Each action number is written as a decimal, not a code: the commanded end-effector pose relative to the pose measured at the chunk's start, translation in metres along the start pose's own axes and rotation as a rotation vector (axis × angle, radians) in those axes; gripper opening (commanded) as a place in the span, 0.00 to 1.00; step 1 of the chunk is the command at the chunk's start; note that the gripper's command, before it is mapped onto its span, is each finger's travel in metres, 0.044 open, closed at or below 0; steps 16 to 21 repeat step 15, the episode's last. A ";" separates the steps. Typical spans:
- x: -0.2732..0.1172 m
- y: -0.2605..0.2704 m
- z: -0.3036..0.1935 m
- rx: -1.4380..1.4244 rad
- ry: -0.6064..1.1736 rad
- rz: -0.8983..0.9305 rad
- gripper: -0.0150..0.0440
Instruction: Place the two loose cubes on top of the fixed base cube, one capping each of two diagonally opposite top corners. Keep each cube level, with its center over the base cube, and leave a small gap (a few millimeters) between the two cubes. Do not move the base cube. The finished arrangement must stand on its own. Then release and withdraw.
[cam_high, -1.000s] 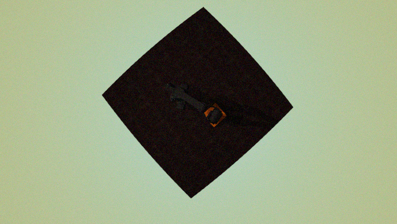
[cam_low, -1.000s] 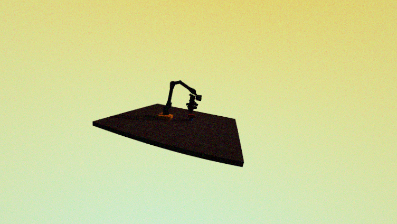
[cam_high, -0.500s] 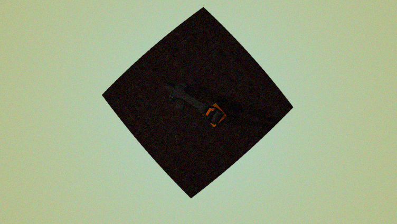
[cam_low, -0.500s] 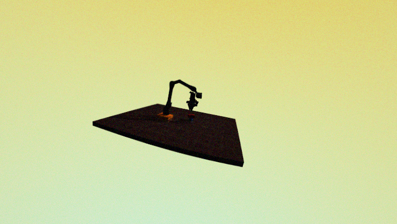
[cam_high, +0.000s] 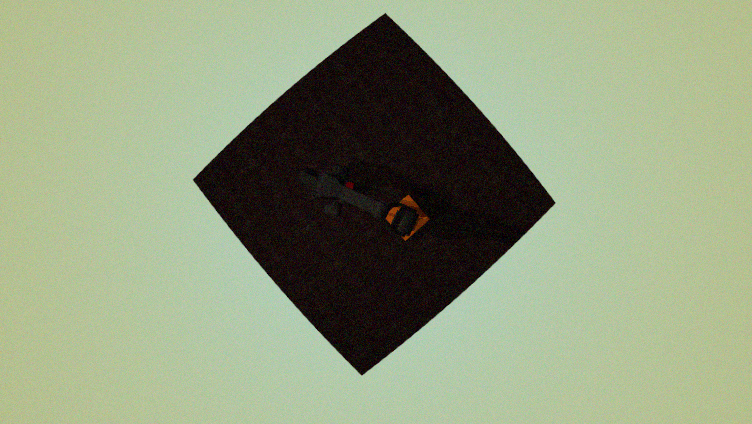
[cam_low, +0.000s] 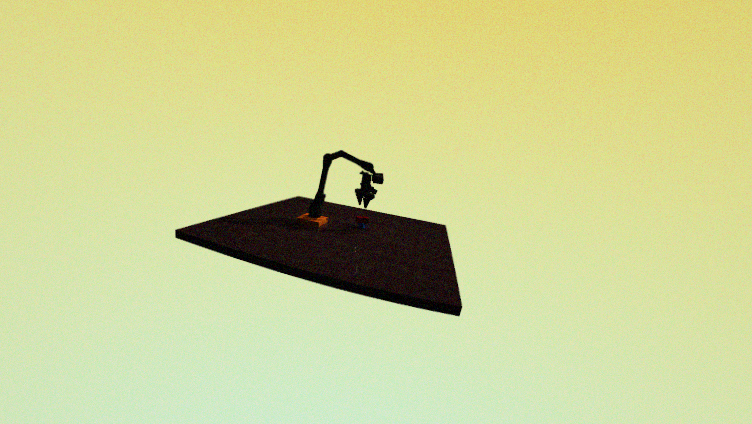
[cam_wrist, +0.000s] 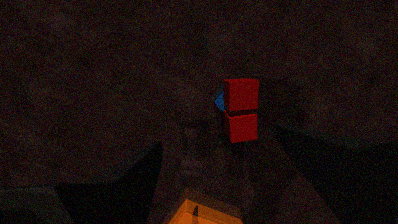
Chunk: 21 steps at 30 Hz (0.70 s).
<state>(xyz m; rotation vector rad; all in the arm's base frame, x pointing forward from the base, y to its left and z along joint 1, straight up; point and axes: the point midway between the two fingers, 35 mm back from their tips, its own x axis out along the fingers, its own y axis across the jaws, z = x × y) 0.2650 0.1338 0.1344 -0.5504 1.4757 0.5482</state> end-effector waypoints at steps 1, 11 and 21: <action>0.000 0.047 0.017 -0.019 0.004 0.002 0.93; -0.002 0.084 0.026 -0.017 0.002 0.008 0.93; -0.002 0.084 0.026 -0.017 0.002 0.008 0.93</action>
